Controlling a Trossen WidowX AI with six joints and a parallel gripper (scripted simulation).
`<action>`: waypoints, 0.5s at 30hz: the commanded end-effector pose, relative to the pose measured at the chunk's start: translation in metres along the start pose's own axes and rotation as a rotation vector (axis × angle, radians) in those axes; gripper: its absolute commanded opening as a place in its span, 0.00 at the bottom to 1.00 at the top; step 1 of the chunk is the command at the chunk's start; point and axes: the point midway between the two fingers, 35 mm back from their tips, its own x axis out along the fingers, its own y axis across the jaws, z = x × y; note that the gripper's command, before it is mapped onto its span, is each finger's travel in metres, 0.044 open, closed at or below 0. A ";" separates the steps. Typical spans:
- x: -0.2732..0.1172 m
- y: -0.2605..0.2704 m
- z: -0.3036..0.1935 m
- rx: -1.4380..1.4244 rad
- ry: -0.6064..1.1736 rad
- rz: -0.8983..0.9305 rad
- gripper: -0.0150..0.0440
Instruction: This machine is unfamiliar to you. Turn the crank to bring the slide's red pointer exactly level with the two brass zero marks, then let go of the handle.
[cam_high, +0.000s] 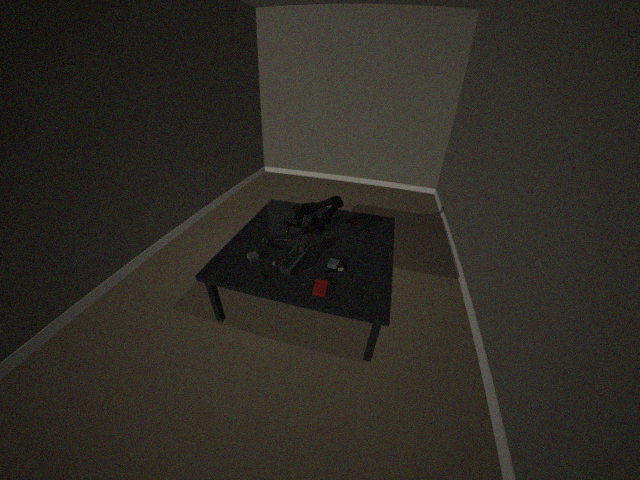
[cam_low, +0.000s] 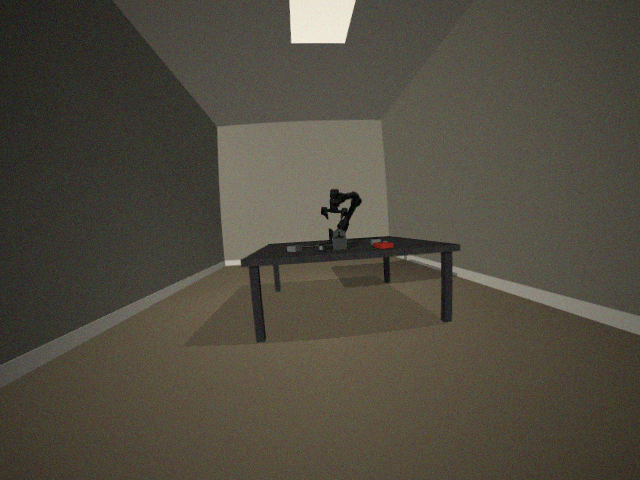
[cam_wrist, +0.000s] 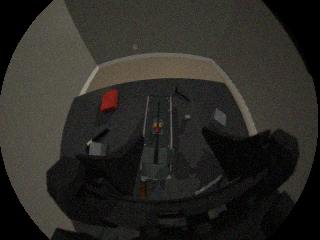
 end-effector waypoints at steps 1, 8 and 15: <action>0.017 0.002 -0.009 -0.006 0.006 0.006 1.00; 0.038 0.006 -0.029 -0.005 0.005 0.008 1.00; 0.038 0.006 -0.029 -0.005 0.005 0.008 1.00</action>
